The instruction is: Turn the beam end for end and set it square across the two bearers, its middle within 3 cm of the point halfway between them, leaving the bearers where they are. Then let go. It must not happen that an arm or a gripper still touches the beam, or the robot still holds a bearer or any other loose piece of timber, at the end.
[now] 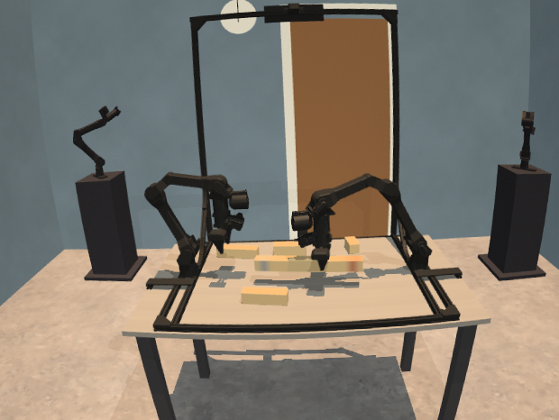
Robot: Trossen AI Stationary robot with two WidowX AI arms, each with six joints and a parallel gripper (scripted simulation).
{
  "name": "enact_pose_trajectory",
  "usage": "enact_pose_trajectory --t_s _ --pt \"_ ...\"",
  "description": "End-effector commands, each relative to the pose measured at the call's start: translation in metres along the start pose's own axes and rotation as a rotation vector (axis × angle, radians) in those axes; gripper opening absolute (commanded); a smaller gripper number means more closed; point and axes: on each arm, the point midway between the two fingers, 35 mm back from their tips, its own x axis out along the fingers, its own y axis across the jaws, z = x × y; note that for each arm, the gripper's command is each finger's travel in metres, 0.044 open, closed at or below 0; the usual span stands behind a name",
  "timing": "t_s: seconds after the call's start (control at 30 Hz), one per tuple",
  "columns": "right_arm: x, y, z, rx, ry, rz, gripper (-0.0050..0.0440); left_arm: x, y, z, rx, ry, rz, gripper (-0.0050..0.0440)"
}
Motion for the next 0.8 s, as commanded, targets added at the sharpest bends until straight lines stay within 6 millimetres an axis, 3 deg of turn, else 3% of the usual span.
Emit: enact_pose_trajectory --t_s 0.0,0.77 --pt "0.0 0.0 0.0 0.003 0.002 0.0 0.044 -0.002 0.001 0.006 -0.004 -0.016 0.005 0.0" --pt "0.0 0.0 0.0 0.003 0.002 0.0 0.044 0.029 0.0 0.009 -0.013 -0.016 0.005 0.0"
